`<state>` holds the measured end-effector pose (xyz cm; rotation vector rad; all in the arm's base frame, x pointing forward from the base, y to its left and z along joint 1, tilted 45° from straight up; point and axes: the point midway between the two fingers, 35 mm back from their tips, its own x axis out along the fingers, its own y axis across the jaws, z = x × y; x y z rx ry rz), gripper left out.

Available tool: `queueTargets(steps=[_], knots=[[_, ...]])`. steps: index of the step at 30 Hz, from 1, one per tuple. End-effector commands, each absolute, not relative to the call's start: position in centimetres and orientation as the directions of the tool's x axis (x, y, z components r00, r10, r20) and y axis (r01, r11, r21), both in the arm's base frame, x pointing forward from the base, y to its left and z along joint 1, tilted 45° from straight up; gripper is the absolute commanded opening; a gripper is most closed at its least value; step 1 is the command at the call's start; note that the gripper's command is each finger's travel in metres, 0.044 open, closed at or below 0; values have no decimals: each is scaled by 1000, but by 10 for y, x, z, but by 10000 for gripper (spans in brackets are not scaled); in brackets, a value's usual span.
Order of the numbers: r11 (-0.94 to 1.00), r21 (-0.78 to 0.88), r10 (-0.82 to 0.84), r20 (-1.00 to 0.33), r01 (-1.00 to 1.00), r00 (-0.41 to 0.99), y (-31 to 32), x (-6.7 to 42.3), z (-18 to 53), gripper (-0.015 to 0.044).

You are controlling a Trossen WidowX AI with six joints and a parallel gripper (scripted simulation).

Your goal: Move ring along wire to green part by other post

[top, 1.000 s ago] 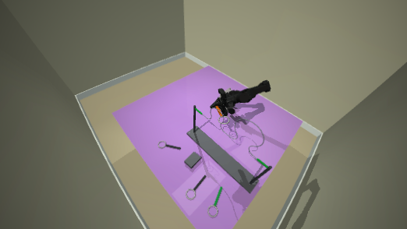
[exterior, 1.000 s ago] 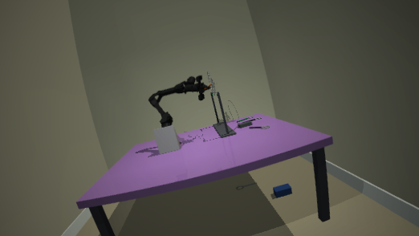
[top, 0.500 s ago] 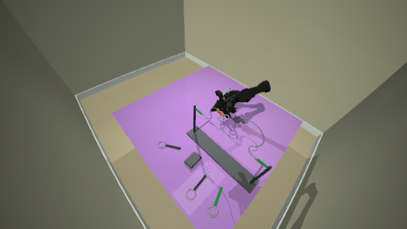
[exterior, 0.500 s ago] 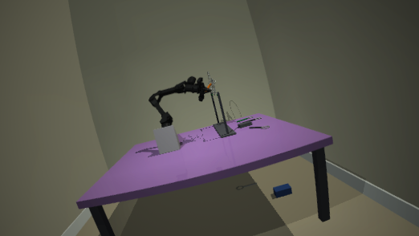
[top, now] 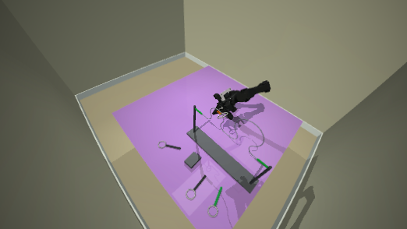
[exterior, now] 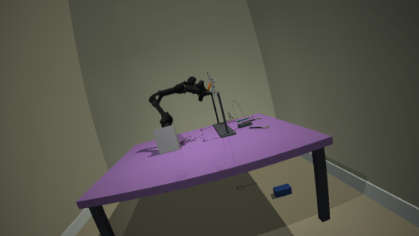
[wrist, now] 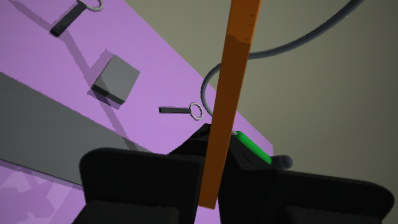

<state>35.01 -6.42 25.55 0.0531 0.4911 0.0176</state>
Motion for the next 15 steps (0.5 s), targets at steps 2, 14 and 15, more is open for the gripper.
queueTargets(steps=[2,14,15], knots=[[989,145,73,-456,-6,887,-58,351,256,-150],[932,363,174,-405,-17,897,-43,353,259,-150],[924,382,182,-400,-18,898,-42,353,259,-150]])
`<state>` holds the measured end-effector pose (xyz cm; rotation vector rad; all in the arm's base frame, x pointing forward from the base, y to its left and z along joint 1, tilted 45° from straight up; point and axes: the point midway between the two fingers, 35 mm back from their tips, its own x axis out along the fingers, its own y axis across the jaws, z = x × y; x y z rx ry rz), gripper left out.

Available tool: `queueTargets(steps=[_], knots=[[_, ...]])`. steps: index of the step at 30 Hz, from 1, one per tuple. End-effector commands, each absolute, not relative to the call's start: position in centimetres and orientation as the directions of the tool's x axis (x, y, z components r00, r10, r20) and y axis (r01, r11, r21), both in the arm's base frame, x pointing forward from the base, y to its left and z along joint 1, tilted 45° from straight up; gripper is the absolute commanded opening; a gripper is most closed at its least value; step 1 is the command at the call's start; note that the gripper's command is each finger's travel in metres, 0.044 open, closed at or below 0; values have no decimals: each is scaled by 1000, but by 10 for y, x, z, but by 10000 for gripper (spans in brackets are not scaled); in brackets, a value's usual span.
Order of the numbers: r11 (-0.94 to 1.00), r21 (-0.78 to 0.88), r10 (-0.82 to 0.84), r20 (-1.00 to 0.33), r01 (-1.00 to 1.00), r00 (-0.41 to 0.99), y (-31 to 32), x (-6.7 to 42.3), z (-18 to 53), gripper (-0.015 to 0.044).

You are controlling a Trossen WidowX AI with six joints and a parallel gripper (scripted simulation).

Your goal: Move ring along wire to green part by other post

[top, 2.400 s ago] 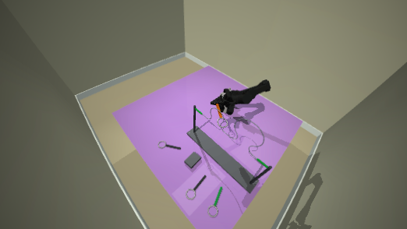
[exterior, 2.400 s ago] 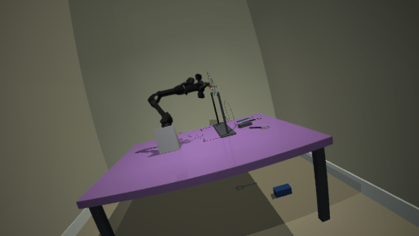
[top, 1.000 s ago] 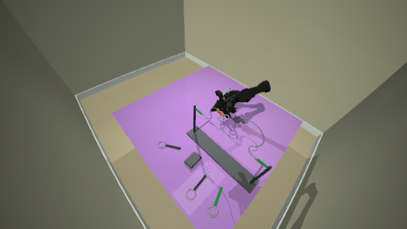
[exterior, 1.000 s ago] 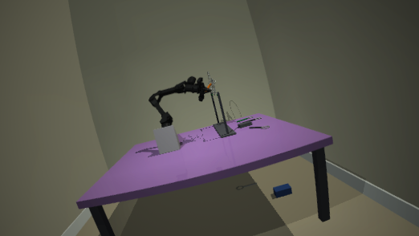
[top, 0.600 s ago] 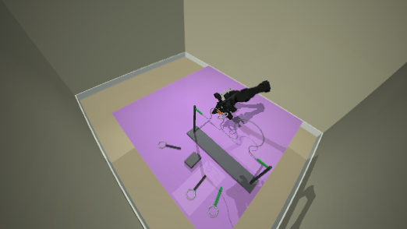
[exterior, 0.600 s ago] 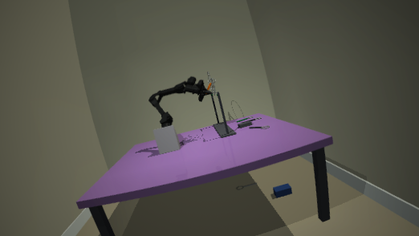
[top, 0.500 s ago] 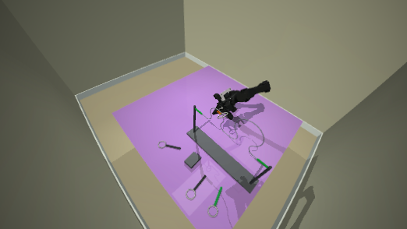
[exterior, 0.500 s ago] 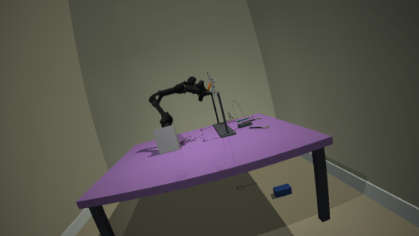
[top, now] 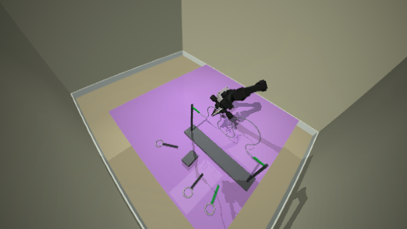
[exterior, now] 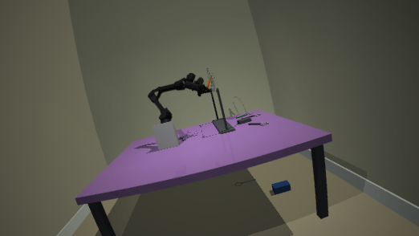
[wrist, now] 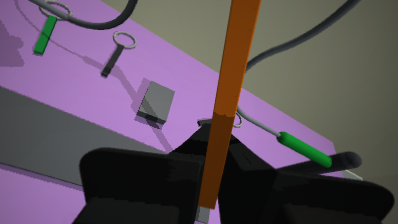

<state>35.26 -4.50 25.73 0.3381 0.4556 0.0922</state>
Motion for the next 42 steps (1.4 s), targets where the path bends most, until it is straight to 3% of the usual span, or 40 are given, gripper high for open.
queueTargets(steps=[1,23,42], knots=[[916,401,191,-394,-19,899,-41,353,260,-150],[657,752,338,-230,-53,913,-15,355,276,-150],[330,939,397,-49,-92,917,0,356,298,-150]])
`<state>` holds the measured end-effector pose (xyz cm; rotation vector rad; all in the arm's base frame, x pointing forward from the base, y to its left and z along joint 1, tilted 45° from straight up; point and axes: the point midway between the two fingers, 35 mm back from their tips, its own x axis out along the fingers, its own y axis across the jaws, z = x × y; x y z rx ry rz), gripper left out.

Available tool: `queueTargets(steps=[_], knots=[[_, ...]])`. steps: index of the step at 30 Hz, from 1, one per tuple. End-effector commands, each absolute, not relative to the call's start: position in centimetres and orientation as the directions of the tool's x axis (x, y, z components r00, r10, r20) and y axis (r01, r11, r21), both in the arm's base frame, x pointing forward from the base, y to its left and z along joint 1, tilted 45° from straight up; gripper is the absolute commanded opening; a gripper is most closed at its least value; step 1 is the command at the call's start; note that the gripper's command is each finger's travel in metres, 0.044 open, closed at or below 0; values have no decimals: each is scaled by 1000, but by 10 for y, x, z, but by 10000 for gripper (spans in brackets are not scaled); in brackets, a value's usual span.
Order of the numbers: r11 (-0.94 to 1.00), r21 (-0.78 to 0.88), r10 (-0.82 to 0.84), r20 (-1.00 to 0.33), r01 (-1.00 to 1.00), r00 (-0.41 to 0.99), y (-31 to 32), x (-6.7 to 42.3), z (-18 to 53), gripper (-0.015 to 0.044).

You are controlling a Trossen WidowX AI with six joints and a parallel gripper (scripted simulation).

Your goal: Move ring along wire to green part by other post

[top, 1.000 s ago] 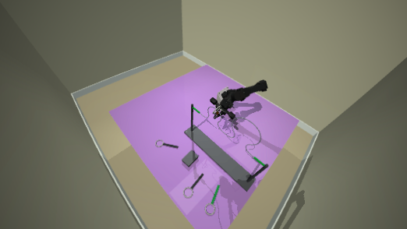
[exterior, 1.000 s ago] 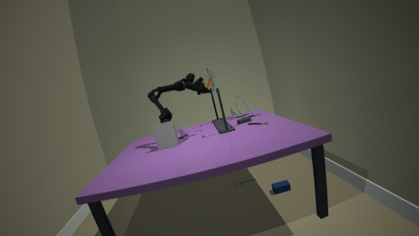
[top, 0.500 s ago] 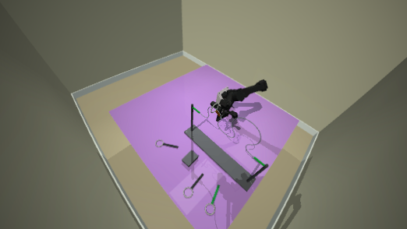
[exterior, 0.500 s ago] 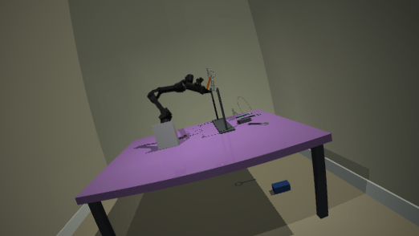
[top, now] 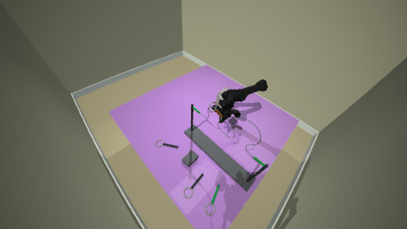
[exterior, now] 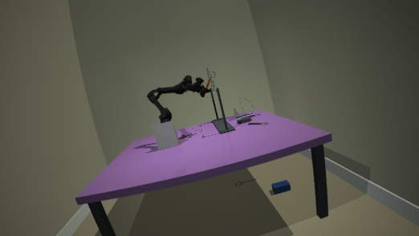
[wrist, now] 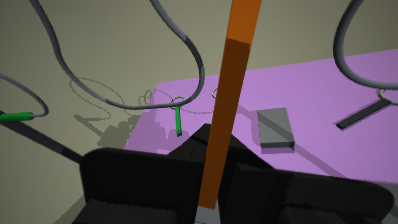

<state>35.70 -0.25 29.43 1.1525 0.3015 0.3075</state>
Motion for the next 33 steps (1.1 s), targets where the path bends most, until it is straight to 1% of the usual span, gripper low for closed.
queueTargets(steps=[1,17,33], knots=[[311,946,398,-39,-94,917,0,356,299,-150],[-3,992,389,120,-129,913,5,356,321,-150],[-314,935,331,268,-162,905,2,356,343,-150]])
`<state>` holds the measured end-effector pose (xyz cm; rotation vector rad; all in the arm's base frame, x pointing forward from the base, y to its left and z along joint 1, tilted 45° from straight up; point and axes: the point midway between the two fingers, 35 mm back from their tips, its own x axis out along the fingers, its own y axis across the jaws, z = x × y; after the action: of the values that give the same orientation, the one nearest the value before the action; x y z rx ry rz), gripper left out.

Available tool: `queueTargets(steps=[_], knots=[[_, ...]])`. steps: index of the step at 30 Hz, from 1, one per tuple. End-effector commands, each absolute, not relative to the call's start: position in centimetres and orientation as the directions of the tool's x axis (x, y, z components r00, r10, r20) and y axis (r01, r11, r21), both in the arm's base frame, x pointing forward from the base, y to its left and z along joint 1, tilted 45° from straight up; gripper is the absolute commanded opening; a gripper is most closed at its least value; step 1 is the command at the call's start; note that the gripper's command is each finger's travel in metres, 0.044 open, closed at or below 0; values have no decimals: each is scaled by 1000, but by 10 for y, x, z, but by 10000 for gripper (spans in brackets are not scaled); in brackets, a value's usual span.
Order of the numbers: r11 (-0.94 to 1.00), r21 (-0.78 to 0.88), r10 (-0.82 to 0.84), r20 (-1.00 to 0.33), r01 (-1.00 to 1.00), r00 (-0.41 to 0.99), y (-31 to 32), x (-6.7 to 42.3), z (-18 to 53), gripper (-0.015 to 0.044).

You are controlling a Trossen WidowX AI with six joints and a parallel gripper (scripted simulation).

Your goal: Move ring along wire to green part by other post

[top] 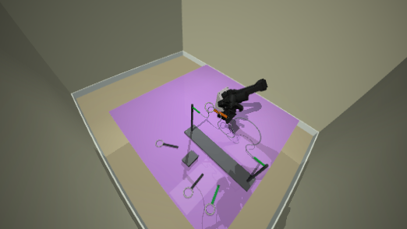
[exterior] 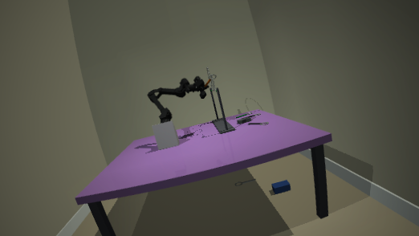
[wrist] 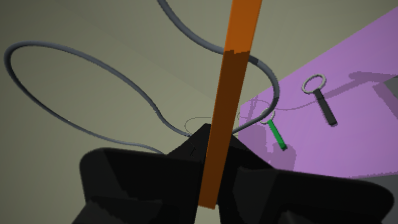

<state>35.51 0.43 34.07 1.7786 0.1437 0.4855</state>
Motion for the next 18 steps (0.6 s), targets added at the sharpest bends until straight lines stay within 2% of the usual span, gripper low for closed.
queueTargets(steps=[1,18], knots=[[-333,929,326,276,-164,904,2,356,345,-150],[-623,758,215,402,-192,890,-8,354,366,-150]])
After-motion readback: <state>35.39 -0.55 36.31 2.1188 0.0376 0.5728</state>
